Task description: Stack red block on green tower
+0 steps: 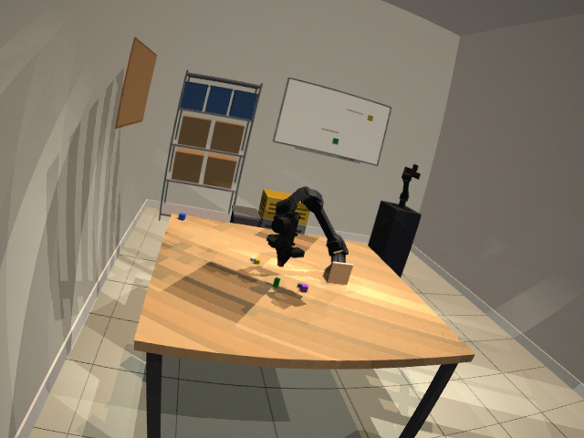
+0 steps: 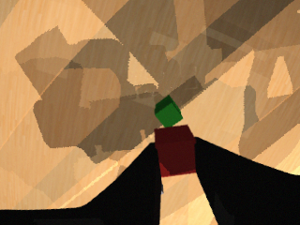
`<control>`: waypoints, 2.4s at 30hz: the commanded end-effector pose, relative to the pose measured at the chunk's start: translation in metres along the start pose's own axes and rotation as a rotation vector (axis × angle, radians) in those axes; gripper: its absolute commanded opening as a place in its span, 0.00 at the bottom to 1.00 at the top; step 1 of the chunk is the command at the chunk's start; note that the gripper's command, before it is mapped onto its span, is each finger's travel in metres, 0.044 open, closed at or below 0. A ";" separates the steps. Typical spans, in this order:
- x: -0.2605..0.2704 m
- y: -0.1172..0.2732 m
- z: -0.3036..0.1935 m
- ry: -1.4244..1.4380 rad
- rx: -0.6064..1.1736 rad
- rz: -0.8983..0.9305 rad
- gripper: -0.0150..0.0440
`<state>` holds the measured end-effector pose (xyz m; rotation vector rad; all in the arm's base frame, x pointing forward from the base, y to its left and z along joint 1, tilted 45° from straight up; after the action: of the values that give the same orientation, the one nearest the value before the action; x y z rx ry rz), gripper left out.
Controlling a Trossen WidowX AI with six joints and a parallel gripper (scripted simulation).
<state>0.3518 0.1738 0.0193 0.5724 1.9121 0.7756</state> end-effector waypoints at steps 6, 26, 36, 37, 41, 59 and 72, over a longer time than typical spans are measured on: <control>-0.002 -0.031 -0.004 0.006 0.010 -0.008 0.25; -0.003 -0.061 -0.005 0.006 0.010 -0.009 0.25; -0.003 -0.061 -0.005 0.006 0.010 -0.009 0.25; -0.003 -0.061 -0.005 0.006 0.010 -0.009 0.25; -0.003 -0.062 -0.005 0.006 0.010 -0.009 0.25; -0.002 -0.061 -0.005 0.004 0.012 -0.005 0.30; -0.002 -0.061 -0.005 0.004 0.012 -0.005 0.88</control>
<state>0.3446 0.1292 -0.0211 0.5744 1.9228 0.7636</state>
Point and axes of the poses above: the point midway between the two fingers, 35 mm back from their tips, its own y axis back along the fingers, its own x axis across the jaws, z = x × y, the point moved 9 cm from there along y, back along the fingers, and after that the axes turned 5 degrees about y, right-handed, at the moved point
